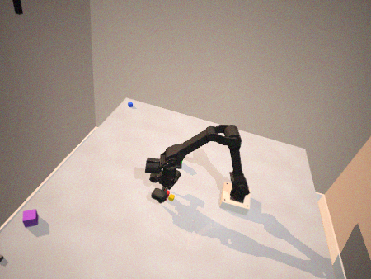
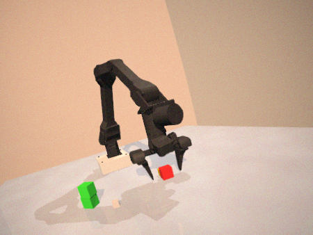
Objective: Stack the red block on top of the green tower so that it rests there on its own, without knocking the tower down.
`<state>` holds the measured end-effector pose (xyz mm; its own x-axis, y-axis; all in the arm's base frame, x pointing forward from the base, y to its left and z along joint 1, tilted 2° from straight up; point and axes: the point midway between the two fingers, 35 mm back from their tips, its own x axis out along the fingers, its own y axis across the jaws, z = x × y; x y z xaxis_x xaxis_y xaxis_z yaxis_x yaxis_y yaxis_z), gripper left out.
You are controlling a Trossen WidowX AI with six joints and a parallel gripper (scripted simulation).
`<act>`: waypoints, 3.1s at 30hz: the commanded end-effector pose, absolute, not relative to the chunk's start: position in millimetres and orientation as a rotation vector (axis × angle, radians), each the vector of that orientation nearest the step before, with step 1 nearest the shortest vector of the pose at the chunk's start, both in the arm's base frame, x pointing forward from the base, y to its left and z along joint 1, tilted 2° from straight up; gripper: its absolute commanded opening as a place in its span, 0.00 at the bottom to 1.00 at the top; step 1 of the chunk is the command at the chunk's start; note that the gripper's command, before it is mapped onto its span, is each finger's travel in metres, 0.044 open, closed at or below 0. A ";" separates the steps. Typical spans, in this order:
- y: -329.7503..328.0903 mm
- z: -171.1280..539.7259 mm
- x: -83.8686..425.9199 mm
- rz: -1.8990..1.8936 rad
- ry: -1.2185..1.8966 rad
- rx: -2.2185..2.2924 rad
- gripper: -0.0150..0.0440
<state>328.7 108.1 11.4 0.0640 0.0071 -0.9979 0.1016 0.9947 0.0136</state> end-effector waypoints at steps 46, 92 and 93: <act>107.8 117.2 322.1 -0.069 1.504 0.081 0.25; -64.6 131.4 350.3 -0.103 1.493 0.097 0.25; -70.6 131.5 349.8 -0.101 1.494 0.094 0.25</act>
<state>349.4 -52.4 131.1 0.0763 -0.0112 -0.9970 0.1383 0.9904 -0.0005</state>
